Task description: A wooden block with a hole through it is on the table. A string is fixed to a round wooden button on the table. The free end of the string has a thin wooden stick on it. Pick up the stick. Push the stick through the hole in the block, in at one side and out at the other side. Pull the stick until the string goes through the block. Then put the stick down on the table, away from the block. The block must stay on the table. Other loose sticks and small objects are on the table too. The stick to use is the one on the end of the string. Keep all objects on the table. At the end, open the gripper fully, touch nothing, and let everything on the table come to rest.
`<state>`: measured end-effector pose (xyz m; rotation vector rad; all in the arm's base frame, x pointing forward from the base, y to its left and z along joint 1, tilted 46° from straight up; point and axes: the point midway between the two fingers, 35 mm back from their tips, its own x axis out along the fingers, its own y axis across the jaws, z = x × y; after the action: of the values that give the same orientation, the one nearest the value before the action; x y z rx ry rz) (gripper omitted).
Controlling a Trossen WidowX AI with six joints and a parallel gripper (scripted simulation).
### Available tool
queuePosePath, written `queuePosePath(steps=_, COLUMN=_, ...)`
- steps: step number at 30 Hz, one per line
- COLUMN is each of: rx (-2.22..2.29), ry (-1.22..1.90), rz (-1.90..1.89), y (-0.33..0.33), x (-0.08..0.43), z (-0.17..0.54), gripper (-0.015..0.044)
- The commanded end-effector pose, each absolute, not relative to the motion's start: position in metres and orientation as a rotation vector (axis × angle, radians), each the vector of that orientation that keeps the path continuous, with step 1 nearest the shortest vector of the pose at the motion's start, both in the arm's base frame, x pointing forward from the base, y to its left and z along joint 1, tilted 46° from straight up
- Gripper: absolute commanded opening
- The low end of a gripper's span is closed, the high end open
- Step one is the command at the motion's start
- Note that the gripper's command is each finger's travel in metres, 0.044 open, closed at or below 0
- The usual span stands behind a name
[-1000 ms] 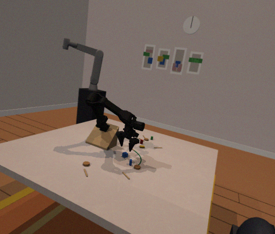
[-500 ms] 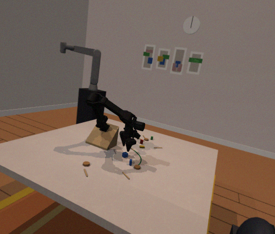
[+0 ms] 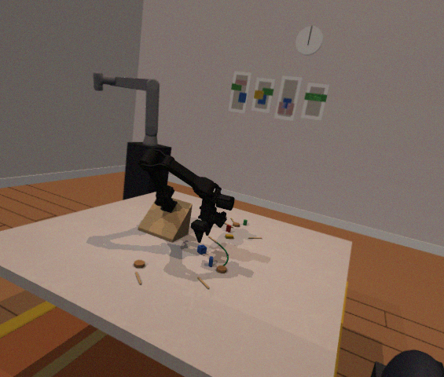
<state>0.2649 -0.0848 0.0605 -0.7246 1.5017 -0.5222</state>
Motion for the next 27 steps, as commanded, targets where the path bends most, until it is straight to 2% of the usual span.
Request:
queuePosePath(steps=1, rx=-0.078, ry=1.135, rz=-1.051, y=-0.0813, x=0.2642, z=0.0639, gripper=0.0440)
queuePosePath(steps=27, rx=0.891, ry=0.332, rz=-1.583, y=-0.0762, x=0.2634, z=0.0674, gripper=0.0440)
